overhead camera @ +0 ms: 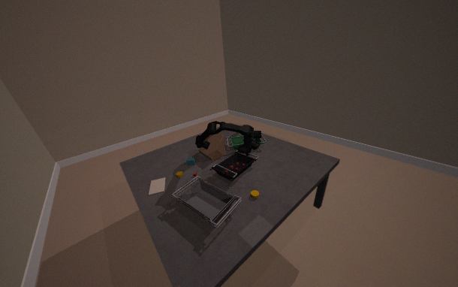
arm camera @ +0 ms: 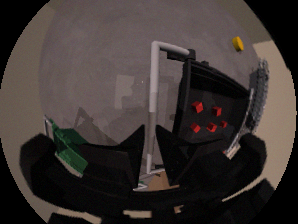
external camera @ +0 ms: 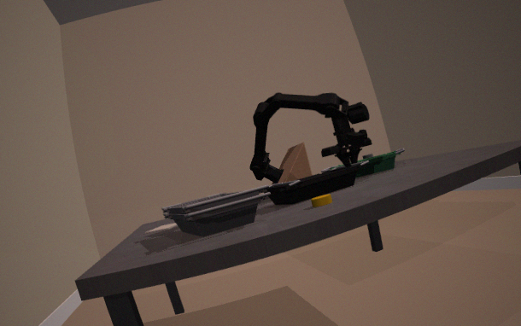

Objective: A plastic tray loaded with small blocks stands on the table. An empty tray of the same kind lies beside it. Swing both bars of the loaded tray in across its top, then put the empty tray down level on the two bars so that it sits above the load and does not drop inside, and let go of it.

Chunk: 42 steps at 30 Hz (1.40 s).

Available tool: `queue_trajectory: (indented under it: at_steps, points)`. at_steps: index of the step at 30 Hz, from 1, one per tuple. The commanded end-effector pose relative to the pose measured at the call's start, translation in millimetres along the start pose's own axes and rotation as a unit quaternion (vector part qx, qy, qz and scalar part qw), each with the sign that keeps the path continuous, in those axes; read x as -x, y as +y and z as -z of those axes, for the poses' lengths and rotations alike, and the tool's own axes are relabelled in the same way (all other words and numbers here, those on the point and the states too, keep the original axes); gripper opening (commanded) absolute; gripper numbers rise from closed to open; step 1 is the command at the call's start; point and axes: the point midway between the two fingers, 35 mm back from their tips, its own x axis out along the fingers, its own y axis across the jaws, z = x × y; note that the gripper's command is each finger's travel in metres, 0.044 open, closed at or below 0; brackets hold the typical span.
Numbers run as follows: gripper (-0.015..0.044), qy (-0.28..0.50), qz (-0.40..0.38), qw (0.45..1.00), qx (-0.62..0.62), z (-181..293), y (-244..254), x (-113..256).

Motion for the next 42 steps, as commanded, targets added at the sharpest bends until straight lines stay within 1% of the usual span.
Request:
queue_trajectory:
  at_steps: [1,6,15,21,27,30,34,39,42]
  points:
    - [0.0082,-0.002,0.001,1.000,0.002,0.0,-0.2,-1.4]
    - [0.0082,-0.002,0.001,1.000,0.002,0.1,-12.2,21.4]
    - [0.0082,-0.002,0.002,1.000,0.003,0.1,-33.4,31.7]
    - [0.0082,-0.002,0.002,1.000,0.003,-0.1,-51.1,29.8]
    - [0.0082,-0.002,0.003,1.000,0.003,-0.3,-72.1,13.5]
    - [0.0082,-0.002,0.003,1.000,0.003,-0.3,-74.2,12.0]
    - [0.0082,-0.002,0.002,1.000,0.003,-0.8,-72.3,24.0]
    - [0.0082,-0.002,0.002,1.000,0.003,0.0,-68.8,49.8]
    - [0.0082,-0.002,0.002,1.000,0.003,0.3,-68.4,53.7]
